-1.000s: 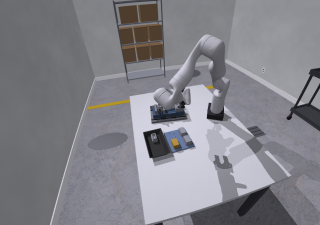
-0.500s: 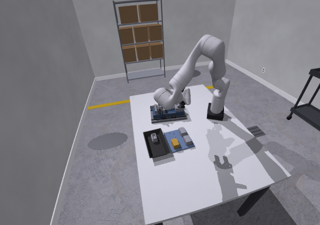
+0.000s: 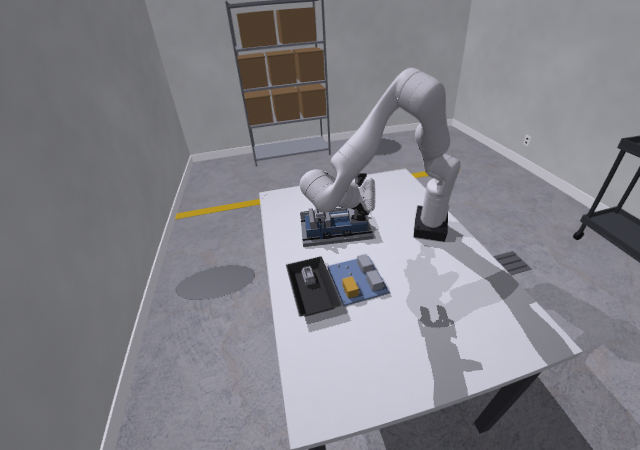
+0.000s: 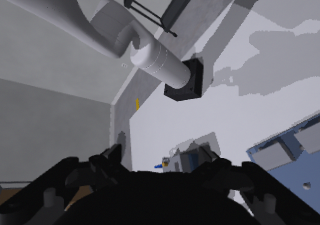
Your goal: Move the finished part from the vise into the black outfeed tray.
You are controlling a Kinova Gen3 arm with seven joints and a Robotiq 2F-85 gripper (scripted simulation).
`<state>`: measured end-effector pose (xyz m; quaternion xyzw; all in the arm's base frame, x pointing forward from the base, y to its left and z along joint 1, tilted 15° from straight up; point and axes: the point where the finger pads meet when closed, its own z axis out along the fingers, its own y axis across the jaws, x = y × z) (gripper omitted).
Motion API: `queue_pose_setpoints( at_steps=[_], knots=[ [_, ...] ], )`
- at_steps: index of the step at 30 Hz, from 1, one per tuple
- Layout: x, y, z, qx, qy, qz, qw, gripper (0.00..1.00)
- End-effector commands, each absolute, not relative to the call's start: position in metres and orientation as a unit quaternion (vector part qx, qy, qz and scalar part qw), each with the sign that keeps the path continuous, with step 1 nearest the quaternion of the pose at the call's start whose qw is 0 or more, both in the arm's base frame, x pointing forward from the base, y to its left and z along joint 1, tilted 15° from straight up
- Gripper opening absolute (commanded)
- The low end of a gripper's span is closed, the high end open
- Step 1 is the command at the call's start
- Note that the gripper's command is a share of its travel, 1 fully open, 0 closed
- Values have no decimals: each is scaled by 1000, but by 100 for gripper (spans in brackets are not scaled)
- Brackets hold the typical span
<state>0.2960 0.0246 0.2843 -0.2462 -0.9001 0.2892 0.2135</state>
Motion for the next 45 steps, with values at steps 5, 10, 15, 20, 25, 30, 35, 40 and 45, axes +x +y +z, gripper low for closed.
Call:
queue_pose_setpoints(
  at_steps=[5,10,15,20,25,30,35,40,45],
  knots=[
    [306,7,257,-310,-896,226,225,100],
    [329,-9,219,-403,-880,127,218,100],
    [348,-25,198,-469,-858,64,201,100],
    [363,-40,186,-514,-837,25,185,100],
    [363,-40,186,-514,-837,25,185,100],
    [370,-48,181,-536,-826,7,175,100],
    [370,-48,181,-536,-826,7,175,100],
    [378,-58,176,-558,-813,-10,165,100],
    [384,-68,172,-579,-800,-26,155,100]
  ],
)
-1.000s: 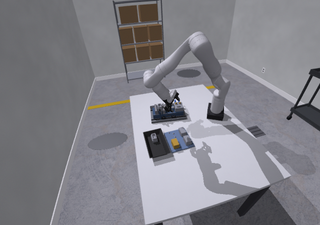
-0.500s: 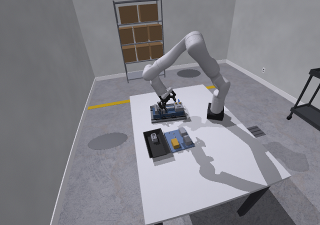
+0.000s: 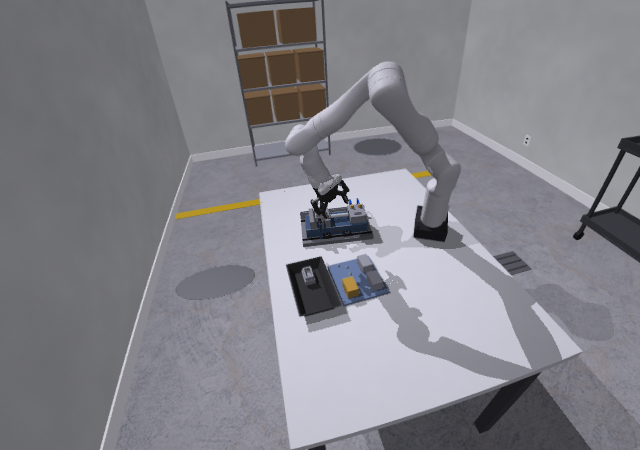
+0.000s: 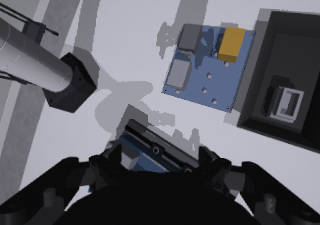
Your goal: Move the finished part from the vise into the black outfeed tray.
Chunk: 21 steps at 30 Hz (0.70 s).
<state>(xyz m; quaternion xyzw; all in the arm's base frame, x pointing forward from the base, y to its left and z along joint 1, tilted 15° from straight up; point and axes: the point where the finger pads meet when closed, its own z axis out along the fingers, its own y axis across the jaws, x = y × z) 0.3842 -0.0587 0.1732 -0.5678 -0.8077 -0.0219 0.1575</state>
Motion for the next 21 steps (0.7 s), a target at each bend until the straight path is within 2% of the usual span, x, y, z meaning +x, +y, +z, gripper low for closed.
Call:
queue_pose_setpoints(
  at_steps=[1,21],
  knots=[
    [384,-68,172,-579,-800,-26,155,100],
    [397,-90,164,-619,-772,-54,133,100]
  ],
)
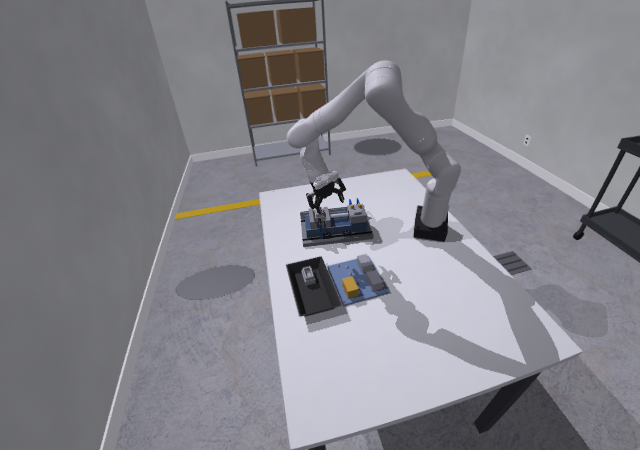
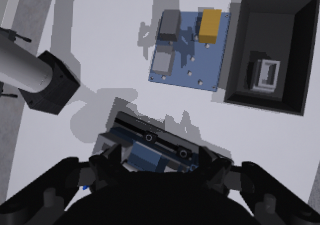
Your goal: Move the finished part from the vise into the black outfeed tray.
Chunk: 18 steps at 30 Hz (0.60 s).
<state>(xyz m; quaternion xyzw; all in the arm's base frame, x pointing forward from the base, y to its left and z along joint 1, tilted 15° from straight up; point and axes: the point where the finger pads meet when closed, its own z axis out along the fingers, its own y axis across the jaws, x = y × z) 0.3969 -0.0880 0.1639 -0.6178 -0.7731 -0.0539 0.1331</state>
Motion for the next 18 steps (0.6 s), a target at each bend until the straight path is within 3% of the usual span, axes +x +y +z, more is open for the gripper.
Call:
queue_pose_setpoints(
  at_steps=[1,18],
  knots=[
    [397,-90,164,-619,-772,-54,133,100],
    [411,-123,156,-670,-730,-87,101,100]
  ],
)
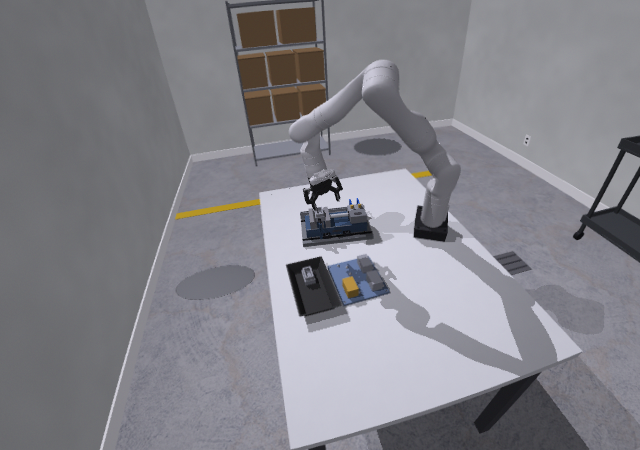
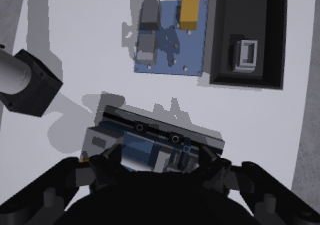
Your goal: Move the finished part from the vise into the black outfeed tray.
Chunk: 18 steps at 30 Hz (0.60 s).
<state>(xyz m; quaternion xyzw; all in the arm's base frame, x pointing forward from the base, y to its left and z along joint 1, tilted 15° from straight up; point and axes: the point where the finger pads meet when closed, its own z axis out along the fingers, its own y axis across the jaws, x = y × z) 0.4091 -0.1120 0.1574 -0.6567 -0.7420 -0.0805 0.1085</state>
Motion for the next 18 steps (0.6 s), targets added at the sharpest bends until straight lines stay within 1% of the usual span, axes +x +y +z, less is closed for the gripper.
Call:
queue_pose_setpoints(
  at_steps=[1,7,8,18],
  knots=[
    [411,-123,156,-670,-730,-87,101,100],
    [411,-123,156,-670,-730,-87,101,100],
    [414,-134,154,-684,-718,-95,91,100],
    [417,-144,152,-697,-705,-102,82,100]
  ],
)
